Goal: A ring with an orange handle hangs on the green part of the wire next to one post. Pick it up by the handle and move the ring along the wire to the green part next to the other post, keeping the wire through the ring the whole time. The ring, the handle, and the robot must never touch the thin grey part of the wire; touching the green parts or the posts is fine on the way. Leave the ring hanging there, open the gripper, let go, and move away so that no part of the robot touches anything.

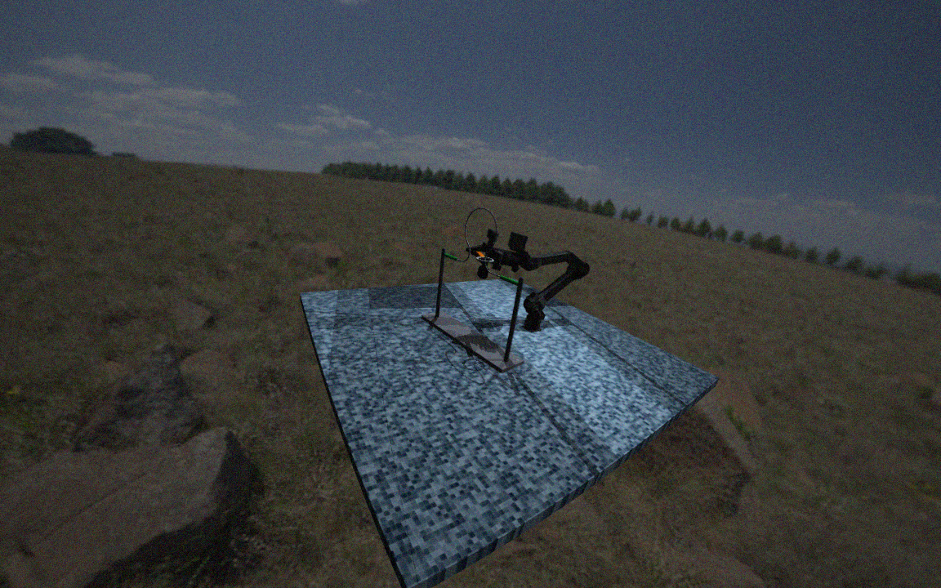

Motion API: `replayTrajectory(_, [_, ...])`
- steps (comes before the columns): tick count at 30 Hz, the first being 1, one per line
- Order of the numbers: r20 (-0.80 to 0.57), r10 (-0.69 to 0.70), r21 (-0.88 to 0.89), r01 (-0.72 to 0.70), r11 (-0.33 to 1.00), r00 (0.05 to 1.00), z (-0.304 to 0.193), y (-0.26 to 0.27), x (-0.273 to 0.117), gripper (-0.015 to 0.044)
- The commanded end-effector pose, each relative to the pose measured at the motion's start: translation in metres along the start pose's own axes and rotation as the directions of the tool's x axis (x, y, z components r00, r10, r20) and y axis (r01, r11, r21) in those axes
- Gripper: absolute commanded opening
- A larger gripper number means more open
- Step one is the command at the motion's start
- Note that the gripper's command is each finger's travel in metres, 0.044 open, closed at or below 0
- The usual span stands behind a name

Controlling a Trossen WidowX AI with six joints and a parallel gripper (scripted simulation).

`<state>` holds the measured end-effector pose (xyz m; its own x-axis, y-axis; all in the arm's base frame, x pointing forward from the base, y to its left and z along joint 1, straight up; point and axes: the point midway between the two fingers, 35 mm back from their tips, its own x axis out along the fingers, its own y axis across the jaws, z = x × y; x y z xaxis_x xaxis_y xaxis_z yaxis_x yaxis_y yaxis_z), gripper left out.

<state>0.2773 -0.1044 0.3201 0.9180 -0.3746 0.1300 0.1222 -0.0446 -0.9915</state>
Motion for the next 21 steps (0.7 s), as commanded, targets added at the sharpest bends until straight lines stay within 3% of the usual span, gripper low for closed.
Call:
replayTrajectory(1, [-0.015,0.050,0.101,-0.048,0.994,0.999,0.000,0.016,-0.004,-0.0150])
replayTrajectory(21, [0.010,0.301,0.511,-0.264,0.818,0.953,0.024,0.086,-0.026,-0.0150])
